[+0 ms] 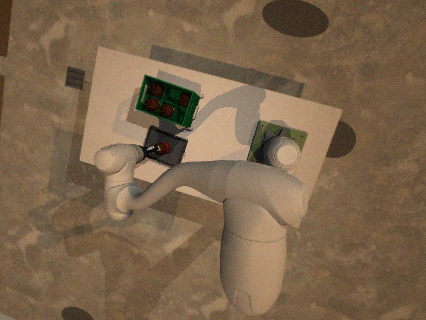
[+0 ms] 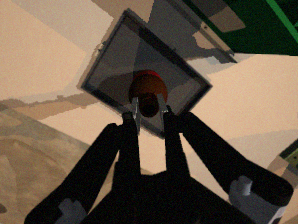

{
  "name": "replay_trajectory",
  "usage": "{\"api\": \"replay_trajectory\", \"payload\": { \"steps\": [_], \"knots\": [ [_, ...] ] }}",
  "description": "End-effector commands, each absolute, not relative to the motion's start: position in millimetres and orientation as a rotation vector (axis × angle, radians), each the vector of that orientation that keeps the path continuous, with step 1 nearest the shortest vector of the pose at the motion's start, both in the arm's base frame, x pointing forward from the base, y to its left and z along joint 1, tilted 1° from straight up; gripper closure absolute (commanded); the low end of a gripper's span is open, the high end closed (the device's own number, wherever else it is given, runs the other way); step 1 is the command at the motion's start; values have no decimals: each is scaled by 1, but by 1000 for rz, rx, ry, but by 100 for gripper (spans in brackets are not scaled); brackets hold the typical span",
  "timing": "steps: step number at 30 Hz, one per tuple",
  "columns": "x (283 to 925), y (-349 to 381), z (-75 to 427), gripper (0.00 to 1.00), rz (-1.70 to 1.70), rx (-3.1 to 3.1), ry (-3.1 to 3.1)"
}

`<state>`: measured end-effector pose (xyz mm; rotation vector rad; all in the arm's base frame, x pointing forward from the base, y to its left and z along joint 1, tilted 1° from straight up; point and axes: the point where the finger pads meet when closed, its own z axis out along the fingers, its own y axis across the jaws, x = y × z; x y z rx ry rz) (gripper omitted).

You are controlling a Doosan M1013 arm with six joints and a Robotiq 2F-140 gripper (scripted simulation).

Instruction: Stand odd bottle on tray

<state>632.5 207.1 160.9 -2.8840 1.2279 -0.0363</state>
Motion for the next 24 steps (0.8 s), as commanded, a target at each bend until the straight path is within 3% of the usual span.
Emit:
{"api": "replay_trajectory", "payload": {
  "steps": [1,15,16,24],
  "knots": [
    [632,207,161,100,-36,-2884,1228],
    [632,207,161,100,-36,-2884,1228],
    [632,207,161,0,-36,-2884,1228],
    [632,207,161,0,-36,-2884,1228]
  ]
}}
